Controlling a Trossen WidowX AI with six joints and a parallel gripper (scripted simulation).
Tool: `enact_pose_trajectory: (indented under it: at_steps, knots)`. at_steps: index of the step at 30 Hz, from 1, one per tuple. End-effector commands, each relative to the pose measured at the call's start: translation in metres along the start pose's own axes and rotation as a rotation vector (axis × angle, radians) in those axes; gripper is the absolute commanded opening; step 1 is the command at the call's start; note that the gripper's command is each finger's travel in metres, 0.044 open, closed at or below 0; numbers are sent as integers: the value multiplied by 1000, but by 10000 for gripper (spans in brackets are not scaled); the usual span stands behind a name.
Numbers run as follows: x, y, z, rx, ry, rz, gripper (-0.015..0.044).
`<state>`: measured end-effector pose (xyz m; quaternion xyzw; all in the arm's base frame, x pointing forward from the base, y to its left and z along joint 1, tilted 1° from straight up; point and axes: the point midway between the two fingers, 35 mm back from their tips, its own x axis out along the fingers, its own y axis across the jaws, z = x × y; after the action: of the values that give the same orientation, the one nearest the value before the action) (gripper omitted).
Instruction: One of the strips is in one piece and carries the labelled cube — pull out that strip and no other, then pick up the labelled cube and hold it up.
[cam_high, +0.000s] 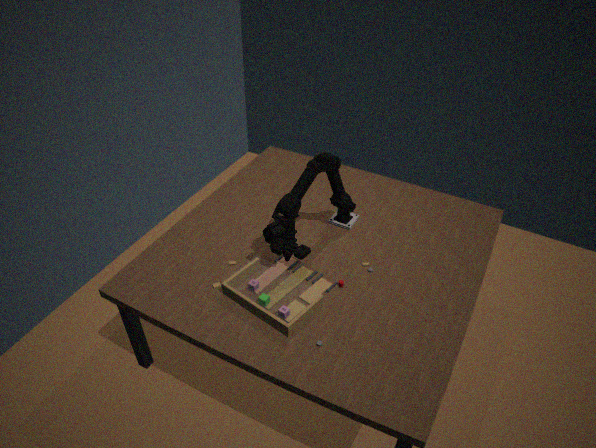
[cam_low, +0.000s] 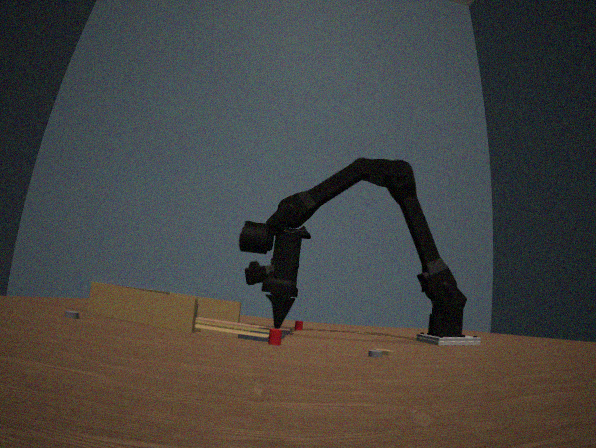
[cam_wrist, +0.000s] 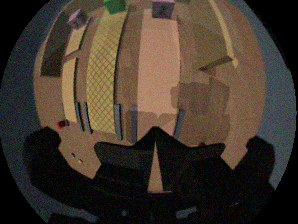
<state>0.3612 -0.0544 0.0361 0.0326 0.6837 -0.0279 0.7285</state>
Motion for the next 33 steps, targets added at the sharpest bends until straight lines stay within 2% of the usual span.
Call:
enact_pose_trajectory:
  at_steps: [1, 33]
  knots:
    - [5, 0, -13, -3, 22, -2, 0]
    - [6, 1, -60, -3, 26, -2, 0]
